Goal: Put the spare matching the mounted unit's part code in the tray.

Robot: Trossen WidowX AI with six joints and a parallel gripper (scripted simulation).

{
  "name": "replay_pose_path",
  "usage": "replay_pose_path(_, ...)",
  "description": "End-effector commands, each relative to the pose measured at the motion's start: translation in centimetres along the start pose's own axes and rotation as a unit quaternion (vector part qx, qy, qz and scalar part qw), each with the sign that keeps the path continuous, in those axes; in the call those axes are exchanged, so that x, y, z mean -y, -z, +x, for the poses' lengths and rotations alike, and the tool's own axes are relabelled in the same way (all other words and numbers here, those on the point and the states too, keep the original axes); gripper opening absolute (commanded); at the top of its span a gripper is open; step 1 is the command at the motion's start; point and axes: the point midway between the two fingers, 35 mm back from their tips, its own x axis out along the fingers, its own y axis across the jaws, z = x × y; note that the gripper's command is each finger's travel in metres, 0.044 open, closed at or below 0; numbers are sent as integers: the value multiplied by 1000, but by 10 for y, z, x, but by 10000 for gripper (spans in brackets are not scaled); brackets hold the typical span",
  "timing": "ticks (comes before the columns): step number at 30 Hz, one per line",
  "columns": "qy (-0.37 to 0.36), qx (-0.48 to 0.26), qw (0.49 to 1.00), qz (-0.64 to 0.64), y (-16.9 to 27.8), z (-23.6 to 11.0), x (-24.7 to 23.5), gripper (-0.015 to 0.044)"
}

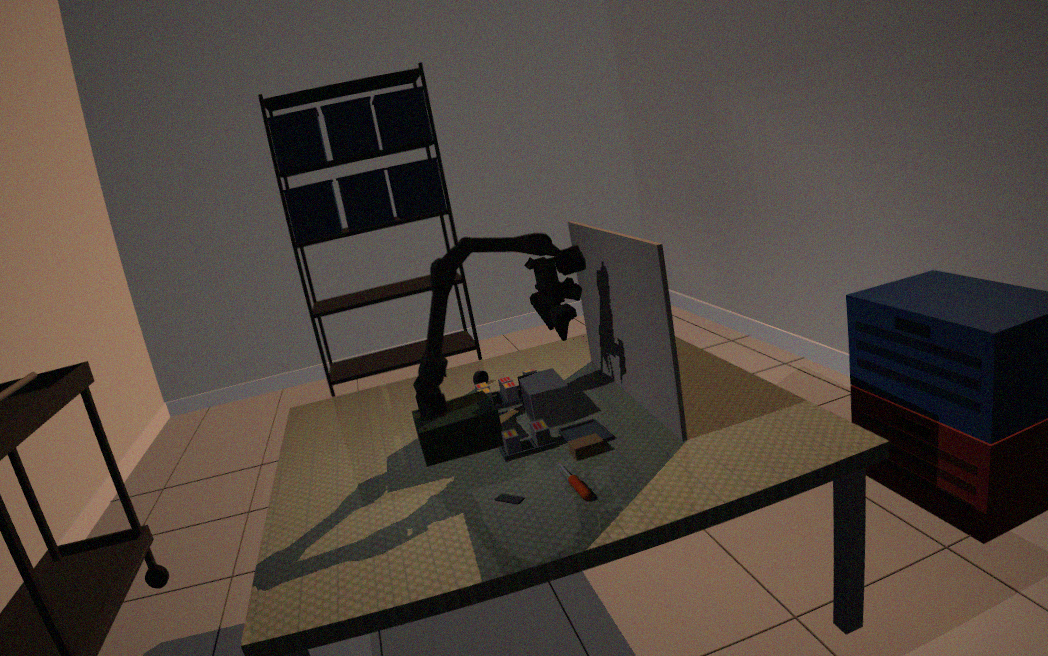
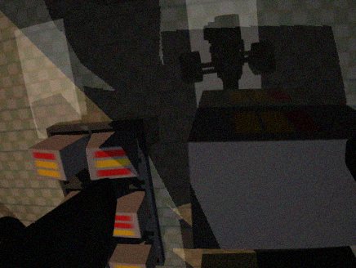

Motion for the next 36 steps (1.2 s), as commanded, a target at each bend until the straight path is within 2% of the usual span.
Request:
replay_pose_path(1,60,-23,997,48,-7,-10,45,440)
replay_pose_path(20,63,-25,997,44,-6,-9,44,440)
replay_pose_path(24,58,-33,993,-100,9,5,-15,440)
replay_pose_path(27,52,-40,971,-229,33,18,-63,440)
replay_pose_path(32,35,-46,905,-421,84,38,-127,440)
replay_pose_path(36,19,-48,828,-558,133,52,-163,440)
